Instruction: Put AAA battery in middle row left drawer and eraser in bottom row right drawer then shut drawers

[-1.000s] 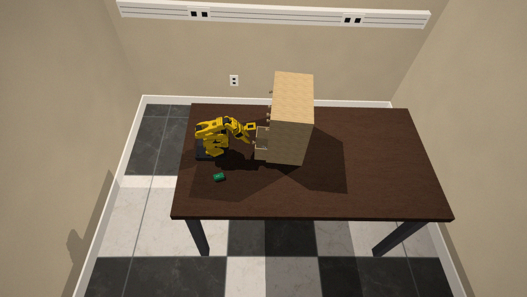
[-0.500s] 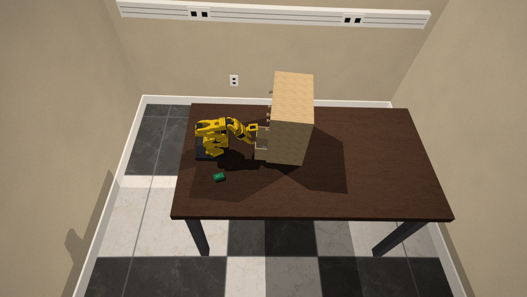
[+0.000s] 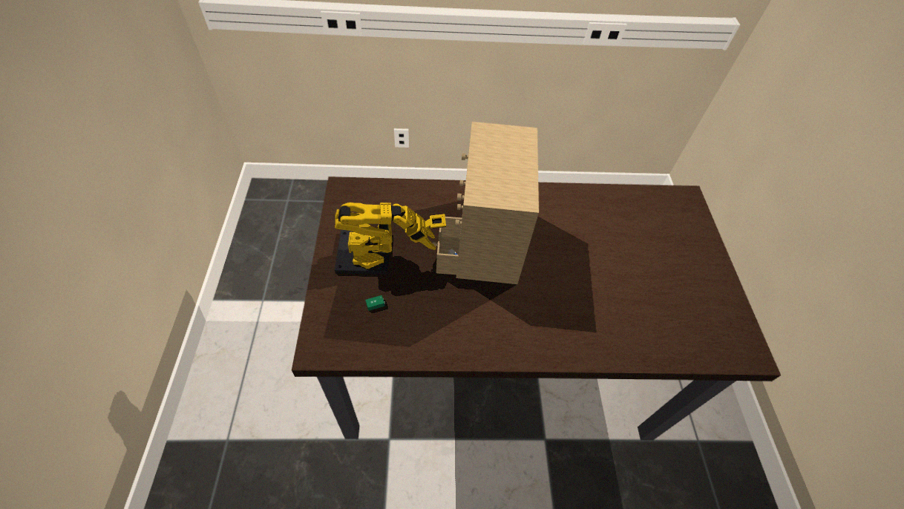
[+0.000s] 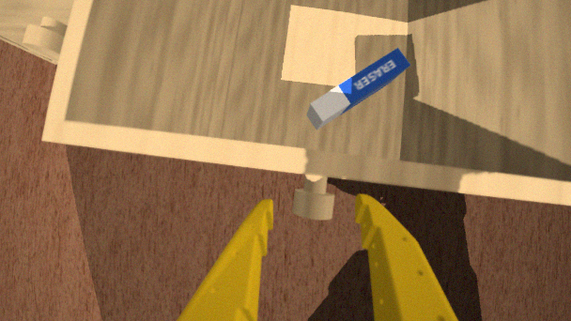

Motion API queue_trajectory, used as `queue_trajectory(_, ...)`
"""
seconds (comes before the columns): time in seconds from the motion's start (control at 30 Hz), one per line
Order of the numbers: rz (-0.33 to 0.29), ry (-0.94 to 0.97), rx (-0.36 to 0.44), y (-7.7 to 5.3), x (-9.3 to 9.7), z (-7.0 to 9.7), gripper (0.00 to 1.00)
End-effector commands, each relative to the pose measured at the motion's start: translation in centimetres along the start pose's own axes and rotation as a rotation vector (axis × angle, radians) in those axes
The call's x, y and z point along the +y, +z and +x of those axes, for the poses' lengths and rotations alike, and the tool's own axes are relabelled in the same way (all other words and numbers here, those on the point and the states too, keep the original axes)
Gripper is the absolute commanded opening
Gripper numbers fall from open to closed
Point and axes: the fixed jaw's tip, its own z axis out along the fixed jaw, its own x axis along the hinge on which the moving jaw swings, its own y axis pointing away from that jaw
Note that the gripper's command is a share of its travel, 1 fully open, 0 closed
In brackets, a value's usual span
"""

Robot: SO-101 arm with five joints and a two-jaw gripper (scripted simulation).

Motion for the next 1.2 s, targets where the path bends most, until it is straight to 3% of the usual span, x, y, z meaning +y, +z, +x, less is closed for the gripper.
queue_trajectory(0.0,0.002,0.001,0.016,0.46,-0.06,0.4,0.21)
queue_trajectory(1.17,0.004,0.005,0.016,0.96,-0.16,0.96,0.21)
